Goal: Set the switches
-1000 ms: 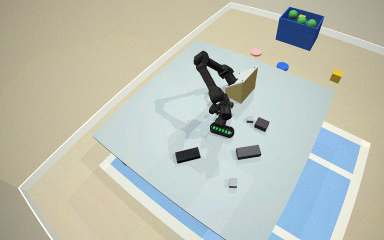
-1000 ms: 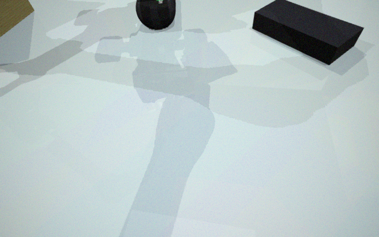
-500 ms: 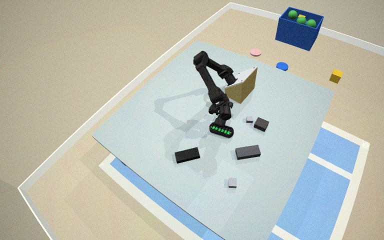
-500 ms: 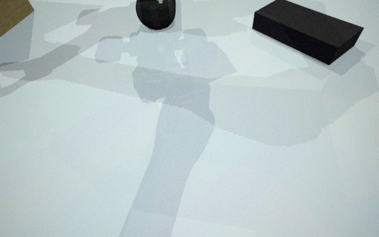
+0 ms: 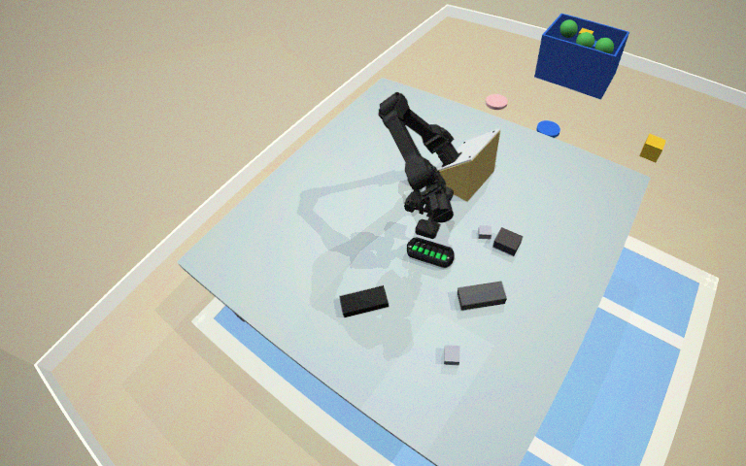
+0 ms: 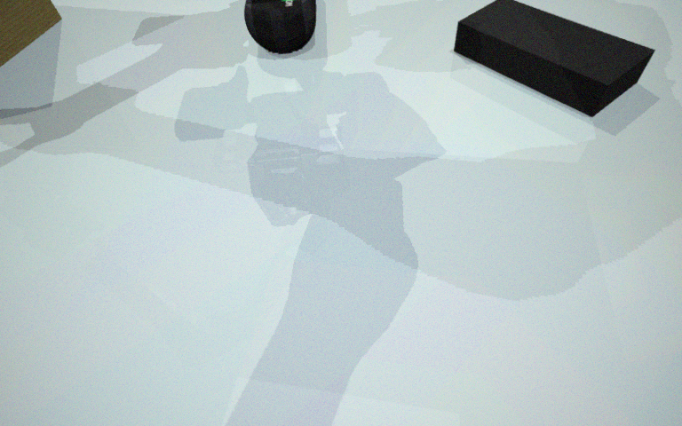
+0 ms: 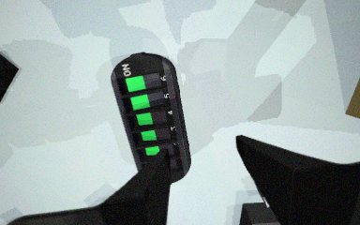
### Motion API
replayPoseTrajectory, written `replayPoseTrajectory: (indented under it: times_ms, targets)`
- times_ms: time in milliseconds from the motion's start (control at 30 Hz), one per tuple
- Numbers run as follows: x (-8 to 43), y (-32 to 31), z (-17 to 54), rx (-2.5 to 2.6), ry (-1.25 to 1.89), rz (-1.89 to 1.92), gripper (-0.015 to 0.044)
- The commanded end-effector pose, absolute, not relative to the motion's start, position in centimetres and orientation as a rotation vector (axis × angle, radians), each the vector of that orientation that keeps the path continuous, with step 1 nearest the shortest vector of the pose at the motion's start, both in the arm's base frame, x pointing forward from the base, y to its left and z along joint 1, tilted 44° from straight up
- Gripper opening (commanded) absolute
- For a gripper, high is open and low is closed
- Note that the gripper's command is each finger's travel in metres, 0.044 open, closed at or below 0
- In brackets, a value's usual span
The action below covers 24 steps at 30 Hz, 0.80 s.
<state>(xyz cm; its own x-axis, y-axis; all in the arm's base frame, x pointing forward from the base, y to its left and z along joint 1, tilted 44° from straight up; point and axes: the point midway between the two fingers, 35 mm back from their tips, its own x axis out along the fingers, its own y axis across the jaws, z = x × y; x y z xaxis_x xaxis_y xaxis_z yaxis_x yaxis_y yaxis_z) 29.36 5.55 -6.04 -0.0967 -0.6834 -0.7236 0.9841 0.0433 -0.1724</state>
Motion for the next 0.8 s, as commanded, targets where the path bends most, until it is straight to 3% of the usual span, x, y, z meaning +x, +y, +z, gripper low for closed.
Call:
replayPoseTrajectory:
  times_ms: [0, 167, 600, 767]
  targets:
    - [29.35, 5.77, -5.93, 0.507, 0.787, -1.501, 0.0131]
    - [29.35, 5.77, -5.93, 0.507, 0.787, -1.501, 0.0]
    - [29.35, 5.77, -5.93, 0.507, 0.787, -1.501, 0.0]
    - [29.4, 5.69, -5.92, 0.501, 0.784, -1.498, 0.0131]
